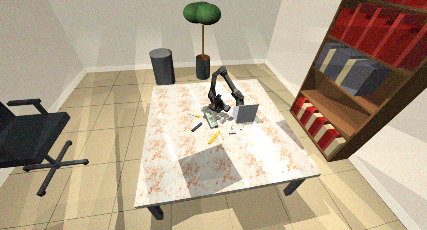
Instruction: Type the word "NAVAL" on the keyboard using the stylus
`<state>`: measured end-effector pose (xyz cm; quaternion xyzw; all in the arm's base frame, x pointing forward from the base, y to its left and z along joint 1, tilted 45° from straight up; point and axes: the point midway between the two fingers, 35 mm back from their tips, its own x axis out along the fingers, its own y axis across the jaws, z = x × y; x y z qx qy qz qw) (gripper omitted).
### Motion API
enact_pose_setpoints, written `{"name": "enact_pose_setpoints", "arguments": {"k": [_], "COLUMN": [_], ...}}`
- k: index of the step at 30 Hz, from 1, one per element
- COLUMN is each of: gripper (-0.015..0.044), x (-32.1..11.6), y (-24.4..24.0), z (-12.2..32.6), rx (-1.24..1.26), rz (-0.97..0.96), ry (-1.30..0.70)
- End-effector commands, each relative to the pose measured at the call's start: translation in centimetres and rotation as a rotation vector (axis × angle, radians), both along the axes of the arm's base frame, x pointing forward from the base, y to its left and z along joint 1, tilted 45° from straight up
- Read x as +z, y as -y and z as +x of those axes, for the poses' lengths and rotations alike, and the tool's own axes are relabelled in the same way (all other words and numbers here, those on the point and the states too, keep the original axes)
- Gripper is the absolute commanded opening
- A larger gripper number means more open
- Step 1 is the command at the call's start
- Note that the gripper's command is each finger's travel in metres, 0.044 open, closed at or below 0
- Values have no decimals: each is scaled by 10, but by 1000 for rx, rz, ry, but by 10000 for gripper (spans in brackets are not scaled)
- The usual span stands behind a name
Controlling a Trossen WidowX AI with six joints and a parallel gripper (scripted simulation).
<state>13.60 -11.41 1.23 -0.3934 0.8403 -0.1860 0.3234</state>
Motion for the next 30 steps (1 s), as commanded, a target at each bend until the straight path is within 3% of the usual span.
{"name": "enact_pose_setpoints", "arguments": {"k": [1, 16, 30], "gripper": [0, 0, 0], "x": [-1, -45, -62], "y": [0, -25, -53], "z": [0, 1, 42], "rx": [-2, -14, 226], "rz": [4, 382, 712], "ry": [3, 265, 570]}}
